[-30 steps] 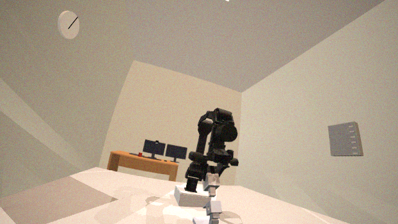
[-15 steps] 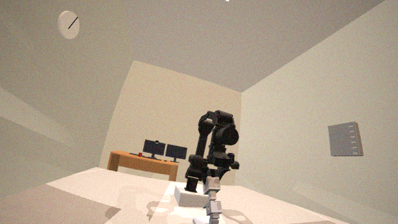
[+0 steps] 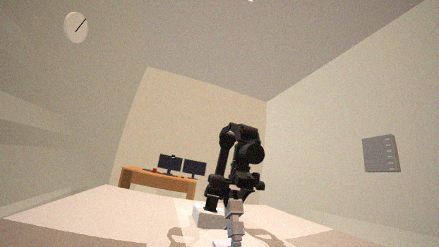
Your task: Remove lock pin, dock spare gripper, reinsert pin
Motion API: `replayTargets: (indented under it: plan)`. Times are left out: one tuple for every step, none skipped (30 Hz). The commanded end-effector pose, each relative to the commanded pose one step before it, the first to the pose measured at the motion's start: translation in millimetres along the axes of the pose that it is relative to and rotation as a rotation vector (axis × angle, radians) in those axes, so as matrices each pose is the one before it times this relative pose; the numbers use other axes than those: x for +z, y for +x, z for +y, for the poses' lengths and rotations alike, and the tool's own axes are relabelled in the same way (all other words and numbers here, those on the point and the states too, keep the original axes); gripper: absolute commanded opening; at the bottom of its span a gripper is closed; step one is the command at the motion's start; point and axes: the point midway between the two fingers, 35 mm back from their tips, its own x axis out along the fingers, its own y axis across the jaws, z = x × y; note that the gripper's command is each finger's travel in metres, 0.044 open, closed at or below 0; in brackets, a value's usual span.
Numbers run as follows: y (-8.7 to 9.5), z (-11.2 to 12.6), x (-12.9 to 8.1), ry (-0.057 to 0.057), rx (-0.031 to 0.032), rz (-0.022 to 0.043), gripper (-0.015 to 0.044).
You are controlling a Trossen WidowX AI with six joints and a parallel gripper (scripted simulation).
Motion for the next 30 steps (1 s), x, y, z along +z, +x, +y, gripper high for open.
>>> replayTargets:
  plan:
    - [3.93,0.39,3.15,0.004,0.00276,0.00247,0.0]
    - [0.51,0.01,0.48,0.0,0.00006,-0.00009,0.0]
    - [0.84,0.02,0.8,-0.0001,0.00009,-0.00015,0.0]
    - [0.82,0.02,0.77,0.0,0.00009,-0.00014,0.0]
    - [0.52,0.01,0.49,0.0,0.00006,-0.00009,0.0]
    - [0.5,0.01,0.48,0.0,0.00005,-0.00009,0.0]
    - [0.84,0.02,0.8,0.0,0.00009,-0.00015,0.0]
    - [0.82,0.02,0.78,0.0,0.00009,-0.00014,0.0]
    - [0.52,0.01,0.49,0.0,0.00006,-0.00009,0.0]
    - [0.5,0.01,0.48,0.0,0.00005,-0.00009,0.0]
    - [0.84,0.02,0.8,0.0,0.00009,-0.00015,0.0]
    - [0.81,0.02,0.77,0.0,0.00009,-0.00014,0.0]
    - [0.52,0.01,0.49,0.0,0.00005,-0.00009,0.0]
    - [0.51,0.01,0.48,0.0,0.00005,-0.00009,0.0]
    - [0.84,0.02,0.79,0.0,0.00009,-0.00014,0.0]
    - [0.82,0.02,0.77,0.0,0.00008,-0.00014,0.0]
    - [0.53,0.01,0.49,0.0,0.00005,-0.00009,0.0]
    - [0.5,0.01,0.48,0.0,0.00005,-0.00009,0.0]
    - [0.84,0.02,0.8,0.0,0.00008,-0.00014,0.0]
    - [0.82,0.02,0.77,0.0,0.00008,-0.00014,0.0]
    - [0.52,0.01,0.49,0.0,0.00005,-0.00009,0.0]
    - [0.48,0.0,0.46,0.0,0.00004,-0.00009,0.0]
    - [0.8,-0.01,0.76,0.0,0.00007,-0.00014,0.0]
    - [0.77,0.0,0.73,0.0,0.00007,-0.00014,0.0]
    - [0.49,0.0,0.46,0.0,0.00004,-0.00009,0.0]
    - [0.16,0.0,0.15,0.0,0.00001,-0.00003,0.0]
    - [0.0,0.0,0.0,0.0,0.0,0.0,0.0]
    - [0.0,0.0,0.0,0.0,0.0,0.0,0.0]
    - [-2.6,-0.64,-2.5,-0.0039,-0.00448,0.00093,0.0]
    - [0.0,0.0,0.0,0.0,0.0,0.0,0.0]
